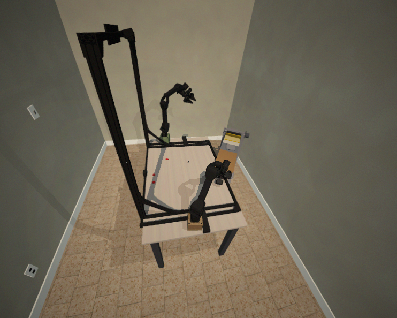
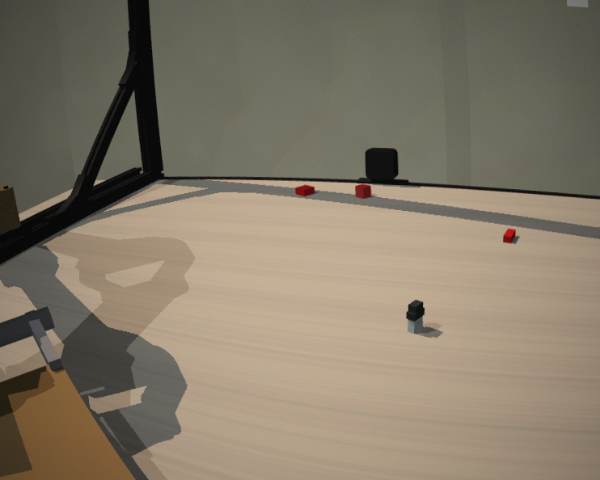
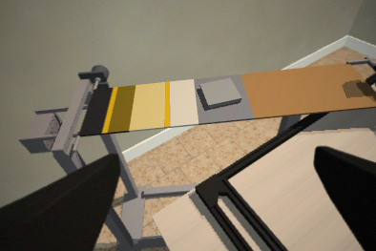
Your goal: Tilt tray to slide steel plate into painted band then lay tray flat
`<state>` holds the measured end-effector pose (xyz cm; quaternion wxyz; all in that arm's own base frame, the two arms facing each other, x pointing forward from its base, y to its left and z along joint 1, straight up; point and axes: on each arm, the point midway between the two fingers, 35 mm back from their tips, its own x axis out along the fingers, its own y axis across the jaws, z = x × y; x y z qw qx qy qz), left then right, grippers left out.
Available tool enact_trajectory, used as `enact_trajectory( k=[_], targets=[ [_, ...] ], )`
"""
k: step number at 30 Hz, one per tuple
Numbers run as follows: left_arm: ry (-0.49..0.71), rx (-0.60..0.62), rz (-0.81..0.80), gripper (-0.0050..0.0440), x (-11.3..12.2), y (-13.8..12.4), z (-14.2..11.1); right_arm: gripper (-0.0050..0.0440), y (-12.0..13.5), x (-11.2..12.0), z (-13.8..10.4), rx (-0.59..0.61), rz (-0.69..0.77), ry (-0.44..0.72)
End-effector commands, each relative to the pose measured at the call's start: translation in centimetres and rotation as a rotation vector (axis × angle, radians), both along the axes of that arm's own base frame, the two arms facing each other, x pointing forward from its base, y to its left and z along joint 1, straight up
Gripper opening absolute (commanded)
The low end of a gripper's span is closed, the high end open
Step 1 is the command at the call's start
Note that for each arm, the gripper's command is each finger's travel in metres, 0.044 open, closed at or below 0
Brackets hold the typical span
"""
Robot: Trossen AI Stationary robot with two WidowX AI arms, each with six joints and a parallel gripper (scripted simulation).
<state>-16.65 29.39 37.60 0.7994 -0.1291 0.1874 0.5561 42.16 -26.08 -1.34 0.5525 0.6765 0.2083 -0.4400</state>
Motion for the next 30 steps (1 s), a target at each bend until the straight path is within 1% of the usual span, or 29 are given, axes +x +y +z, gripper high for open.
enact_trajectory(
  k=[1, 30],
  targets=[
    [-0.006, 0.011, 0.013, 0.044, -1.0, -0.2, 0.0, 0.0, -0.1, 0.2, 1.7, -0.01, -0.002, -0.018],
    [-0.006, 0.011, 0.013, 0.044, -1.0, -0.2, 0.0, 0.0, -0.1, 0.3, 3.8, -0.013, -0.002, -0.028]
  ],
)
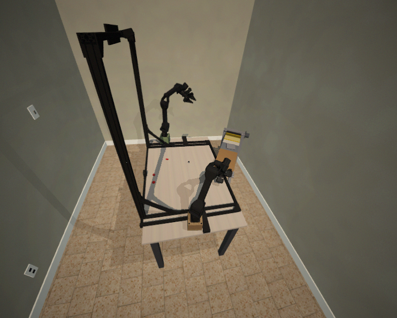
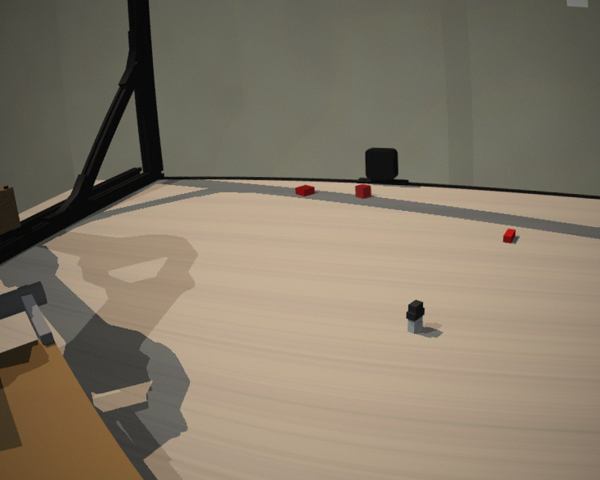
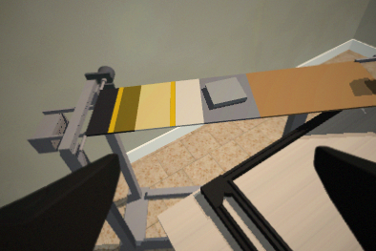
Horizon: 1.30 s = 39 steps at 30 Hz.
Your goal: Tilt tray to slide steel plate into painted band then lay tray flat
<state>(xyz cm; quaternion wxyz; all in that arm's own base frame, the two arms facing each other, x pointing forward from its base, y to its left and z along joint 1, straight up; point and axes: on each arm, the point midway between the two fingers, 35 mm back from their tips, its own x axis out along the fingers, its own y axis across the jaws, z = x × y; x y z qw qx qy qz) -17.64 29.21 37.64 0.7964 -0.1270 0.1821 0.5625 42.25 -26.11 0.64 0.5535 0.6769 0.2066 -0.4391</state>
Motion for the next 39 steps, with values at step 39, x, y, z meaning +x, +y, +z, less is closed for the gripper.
enact_trajectory(
  k=[39],
  targets=[
    [-0.003, 0.0, -0.002, 0.044, 0.0, 0.0, 0.0, 0.0, -0.2, 0.4, 4.5, -0.019, -0.002, -0.044]
  ],
)
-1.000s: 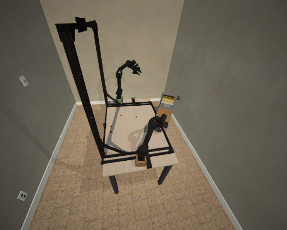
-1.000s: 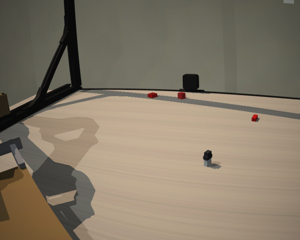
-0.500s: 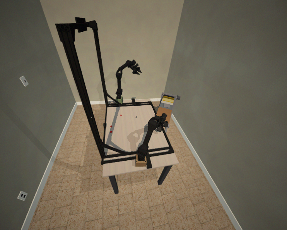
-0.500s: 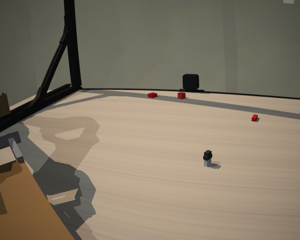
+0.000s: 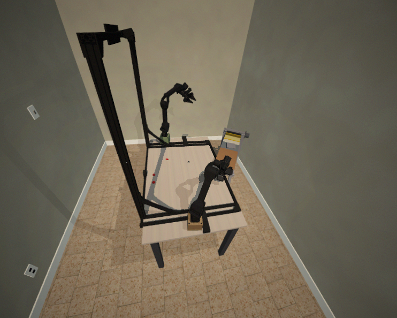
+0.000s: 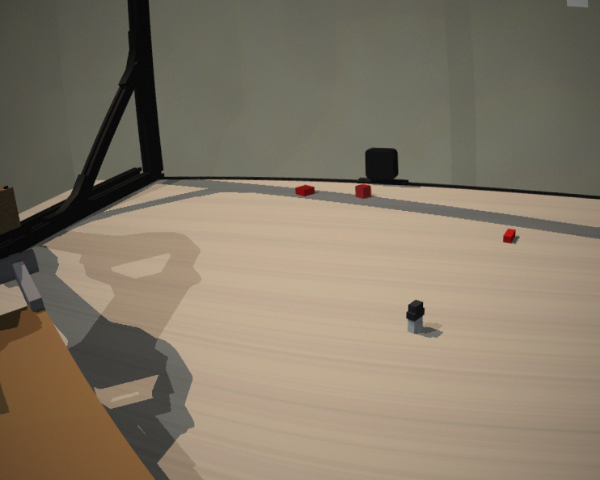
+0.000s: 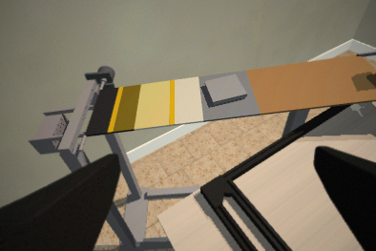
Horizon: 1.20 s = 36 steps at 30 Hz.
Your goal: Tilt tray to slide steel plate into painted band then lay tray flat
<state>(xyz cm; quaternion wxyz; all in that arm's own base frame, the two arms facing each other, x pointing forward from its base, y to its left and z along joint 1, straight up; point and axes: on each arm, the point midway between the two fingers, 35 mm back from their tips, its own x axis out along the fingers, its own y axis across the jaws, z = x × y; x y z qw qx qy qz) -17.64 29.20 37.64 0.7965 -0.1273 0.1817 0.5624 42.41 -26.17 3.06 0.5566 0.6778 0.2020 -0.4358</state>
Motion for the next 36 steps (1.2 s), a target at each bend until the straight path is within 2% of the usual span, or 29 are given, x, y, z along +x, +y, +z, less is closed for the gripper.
enact_trajectory(
  k=[1, 36],
  targets=[
    [-0.002, 0.0, -0.002, 0.044, 0.0, 0.0, 0.0, 0.0, -0.1, 0.3, 2.1, -0.013, -0.001, -0.033],
    [-0.002, 0.0, -0.002, 0.044, 0.0, 0.0, 0.0, 0.0, -0.2, 0.5, 4.5, -0.022, -0.001, -0.054]
  ],
)
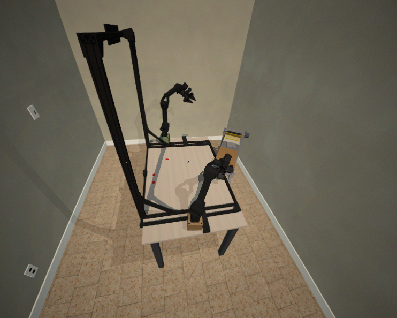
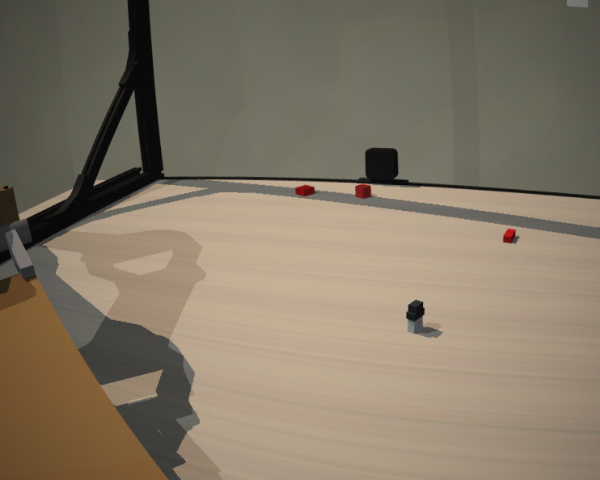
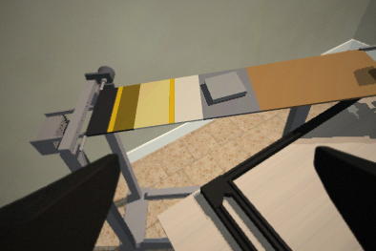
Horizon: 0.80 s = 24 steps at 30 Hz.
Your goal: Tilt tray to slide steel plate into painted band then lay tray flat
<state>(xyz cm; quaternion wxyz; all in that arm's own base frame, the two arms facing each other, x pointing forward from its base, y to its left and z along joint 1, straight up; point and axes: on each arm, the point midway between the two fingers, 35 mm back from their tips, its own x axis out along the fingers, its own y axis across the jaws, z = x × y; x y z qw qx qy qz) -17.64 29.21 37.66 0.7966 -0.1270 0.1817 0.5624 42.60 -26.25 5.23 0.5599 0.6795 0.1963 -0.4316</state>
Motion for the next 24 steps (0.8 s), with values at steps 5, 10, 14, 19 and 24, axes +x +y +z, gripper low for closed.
enact_trajectory(
  k=[5, 10, 14, 19, 24],
  targets=[
    [-0.002, 0.0, -0.001, 0.044, 0.0, 0.0, 0.0, 0.0, -0.2, 0.4, 2.7, -0.018, 0.0, -0.043],
    [-0.002, 0.0, -0.001, 0.044, 0.0, 0.0, 0.0, 0.0, -0.2, 0.4, 3.1, -0.019, 0.0, -0.046],
    [-0.002, 0.0, -0.001, 0.044, 0.0, 0.0, 0.0, 0.0, -0.2, 0.4, 3.3, -0.02, 0.0, -0.05],
    [-0.002, 0.0, -0.001, 0.044, 0.0, 0.0, 0.0, 0.0, -0.2, 0.5, 3.7, -0.022, 0.0, -0.054],
    [-0.002, 0.0, -0.001, 0.044, 0.0, 0.0, 0.0, 0.0, -0.3, 0.6, 4.1, -0.023, 0.0, -0.058]
  ],
)
